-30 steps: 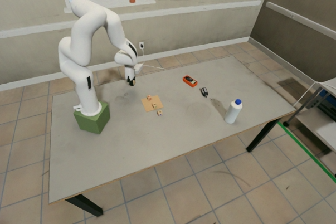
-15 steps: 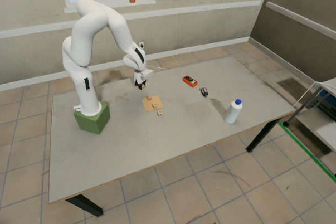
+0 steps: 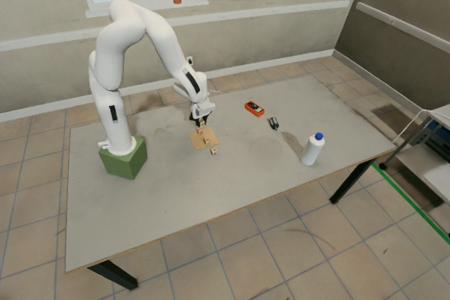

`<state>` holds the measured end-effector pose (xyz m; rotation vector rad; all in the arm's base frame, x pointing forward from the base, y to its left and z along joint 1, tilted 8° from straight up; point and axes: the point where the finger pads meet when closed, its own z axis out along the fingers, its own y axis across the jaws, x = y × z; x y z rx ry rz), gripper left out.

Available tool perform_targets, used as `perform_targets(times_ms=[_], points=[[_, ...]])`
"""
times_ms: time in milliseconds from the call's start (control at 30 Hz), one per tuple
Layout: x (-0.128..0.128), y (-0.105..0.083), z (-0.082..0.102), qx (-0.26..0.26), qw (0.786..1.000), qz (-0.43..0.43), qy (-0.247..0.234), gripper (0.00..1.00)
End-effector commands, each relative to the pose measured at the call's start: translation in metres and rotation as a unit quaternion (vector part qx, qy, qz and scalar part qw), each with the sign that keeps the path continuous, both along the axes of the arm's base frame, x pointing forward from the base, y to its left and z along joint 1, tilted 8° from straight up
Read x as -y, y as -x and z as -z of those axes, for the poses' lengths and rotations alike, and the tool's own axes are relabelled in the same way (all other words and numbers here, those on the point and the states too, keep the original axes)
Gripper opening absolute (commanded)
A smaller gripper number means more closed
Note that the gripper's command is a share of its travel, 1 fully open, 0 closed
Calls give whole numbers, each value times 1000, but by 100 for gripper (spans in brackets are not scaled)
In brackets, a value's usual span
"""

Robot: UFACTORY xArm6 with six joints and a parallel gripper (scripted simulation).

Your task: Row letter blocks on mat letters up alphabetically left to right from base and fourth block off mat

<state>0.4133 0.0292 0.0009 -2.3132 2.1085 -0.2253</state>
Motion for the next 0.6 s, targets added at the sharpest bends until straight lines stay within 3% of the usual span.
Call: perform_targets(times_ms=[0, 400, 567], points=[[9, -5, -3, 4, 1000, 18, -2, 28], [9, -5, -1, 4, 1000, 18, -2, 28], [10, -7, 9, 4, 1000, 19, 0, 28]])
